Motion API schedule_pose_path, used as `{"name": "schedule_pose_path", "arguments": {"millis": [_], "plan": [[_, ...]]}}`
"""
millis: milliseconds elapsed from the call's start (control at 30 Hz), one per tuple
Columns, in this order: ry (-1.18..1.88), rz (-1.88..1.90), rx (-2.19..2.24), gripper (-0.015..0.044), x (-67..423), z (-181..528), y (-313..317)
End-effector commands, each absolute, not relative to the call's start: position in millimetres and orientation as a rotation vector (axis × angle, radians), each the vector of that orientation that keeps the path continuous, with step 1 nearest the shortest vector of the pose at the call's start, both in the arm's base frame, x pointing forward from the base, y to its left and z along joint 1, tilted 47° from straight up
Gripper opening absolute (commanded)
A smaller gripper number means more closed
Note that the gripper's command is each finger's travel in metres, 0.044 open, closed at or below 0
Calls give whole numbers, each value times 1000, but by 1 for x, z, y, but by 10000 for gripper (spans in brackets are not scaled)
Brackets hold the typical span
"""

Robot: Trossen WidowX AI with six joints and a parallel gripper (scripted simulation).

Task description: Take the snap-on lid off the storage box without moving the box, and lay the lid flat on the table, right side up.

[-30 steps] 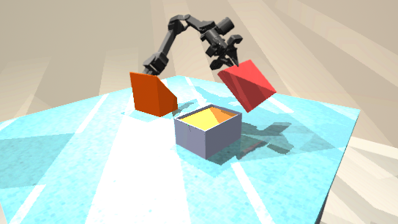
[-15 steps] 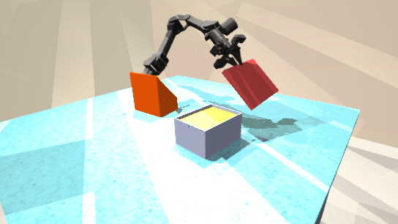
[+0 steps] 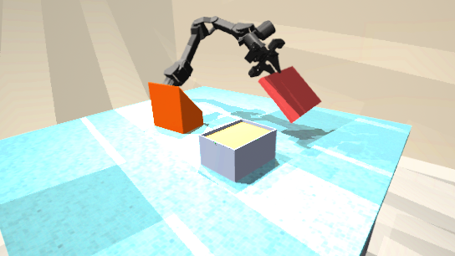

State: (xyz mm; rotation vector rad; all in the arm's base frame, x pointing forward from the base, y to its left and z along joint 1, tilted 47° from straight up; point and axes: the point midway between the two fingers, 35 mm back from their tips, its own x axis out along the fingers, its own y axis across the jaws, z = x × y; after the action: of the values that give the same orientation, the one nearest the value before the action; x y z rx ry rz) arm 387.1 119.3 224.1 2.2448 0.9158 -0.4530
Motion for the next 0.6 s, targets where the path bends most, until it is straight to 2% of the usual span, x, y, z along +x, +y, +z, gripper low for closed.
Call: {"name": "schedule_pose_path", "arguments": {"millis": [0, 567], "plan": [[892, -439, 2253, 0, 388, 236, 122], [892, -437, 2255, 0, 386, 262, 145]]}}
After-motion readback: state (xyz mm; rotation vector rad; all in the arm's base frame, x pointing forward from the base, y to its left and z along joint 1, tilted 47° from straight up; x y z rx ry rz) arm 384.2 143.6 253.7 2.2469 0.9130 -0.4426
